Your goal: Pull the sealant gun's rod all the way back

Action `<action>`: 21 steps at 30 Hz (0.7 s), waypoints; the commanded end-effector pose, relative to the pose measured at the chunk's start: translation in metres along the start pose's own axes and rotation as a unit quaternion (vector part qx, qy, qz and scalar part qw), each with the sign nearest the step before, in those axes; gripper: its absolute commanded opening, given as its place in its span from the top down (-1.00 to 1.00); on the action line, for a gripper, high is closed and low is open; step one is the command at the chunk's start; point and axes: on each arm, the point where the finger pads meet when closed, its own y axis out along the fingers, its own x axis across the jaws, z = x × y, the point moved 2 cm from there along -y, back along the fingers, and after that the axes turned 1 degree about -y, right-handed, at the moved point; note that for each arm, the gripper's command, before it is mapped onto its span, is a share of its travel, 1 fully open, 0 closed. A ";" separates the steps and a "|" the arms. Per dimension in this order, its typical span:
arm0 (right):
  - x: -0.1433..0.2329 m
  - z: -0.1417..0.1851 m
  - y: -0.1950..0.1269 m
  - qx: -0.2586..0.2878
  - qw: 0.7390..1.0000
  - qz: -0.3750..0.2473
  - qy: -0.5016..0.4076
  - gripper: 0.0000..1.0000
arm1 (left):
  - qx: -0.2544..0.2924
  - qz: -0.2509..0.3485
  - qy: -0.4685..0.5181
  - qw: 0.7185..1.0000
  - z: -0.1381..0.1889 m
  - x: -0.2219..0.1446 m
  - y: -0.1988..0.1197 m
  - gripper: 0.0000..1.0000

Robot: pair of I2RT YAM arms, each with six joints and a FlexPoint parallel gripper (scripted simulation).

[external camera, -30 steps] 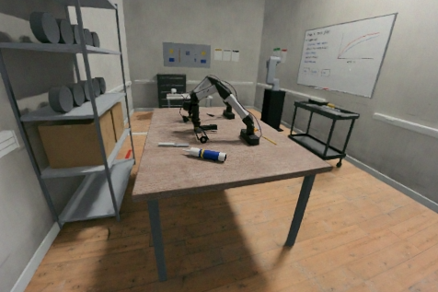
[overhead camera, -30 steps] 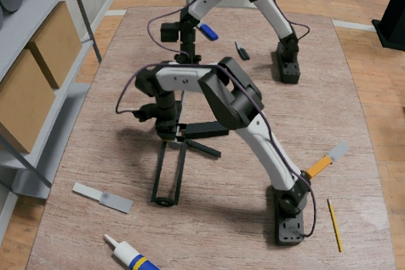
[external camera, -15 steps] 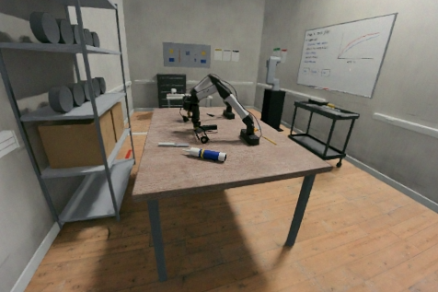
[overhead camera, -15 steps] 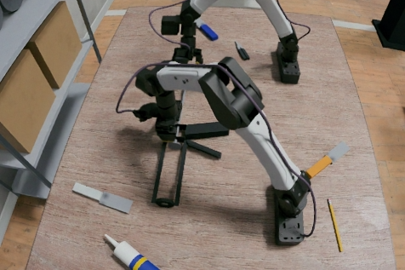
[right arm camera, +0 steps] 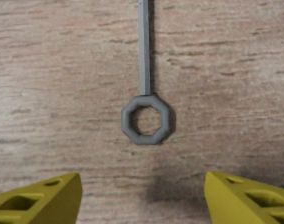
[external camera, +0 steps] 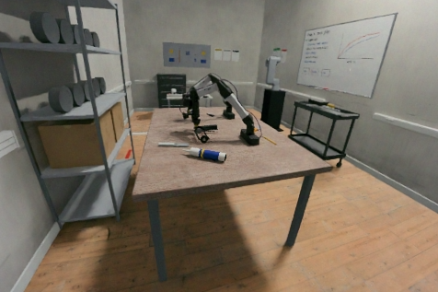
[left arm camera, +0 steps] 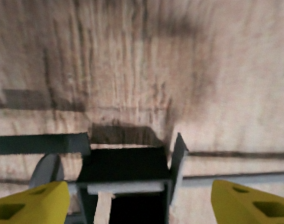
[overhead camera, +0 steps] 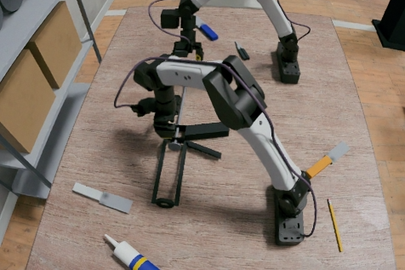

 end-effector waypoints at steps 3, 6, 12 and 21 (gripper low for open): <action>-0.005 -0.007 -0.010 0.004 1.000 0.009 -0.010 -0.32 | -0.036 0.013 0.003 0.999 -0.005 -0.006 -0.048 -1.00; -0.010 -0.010 -0.015 0.007 1.000 0.028 -0.010 -0.32 | -0.026 0.003 0.006 1.000 -0.006 -0.002 -0.035 -1.00; 0.000 -0.037 -0.025 0.034 0.995 0.084 0.045 -0.32 | -0.005 -0.020 0.000 1.000 -0.001 0.016 -0.016 -1.00; 0.042 -0.090 -0.047 0.027 0.980 0.175 0.094 -0.32 | -0.003 -0.018 -0.001 1.000 0.000 0.016 -0.016 -1.00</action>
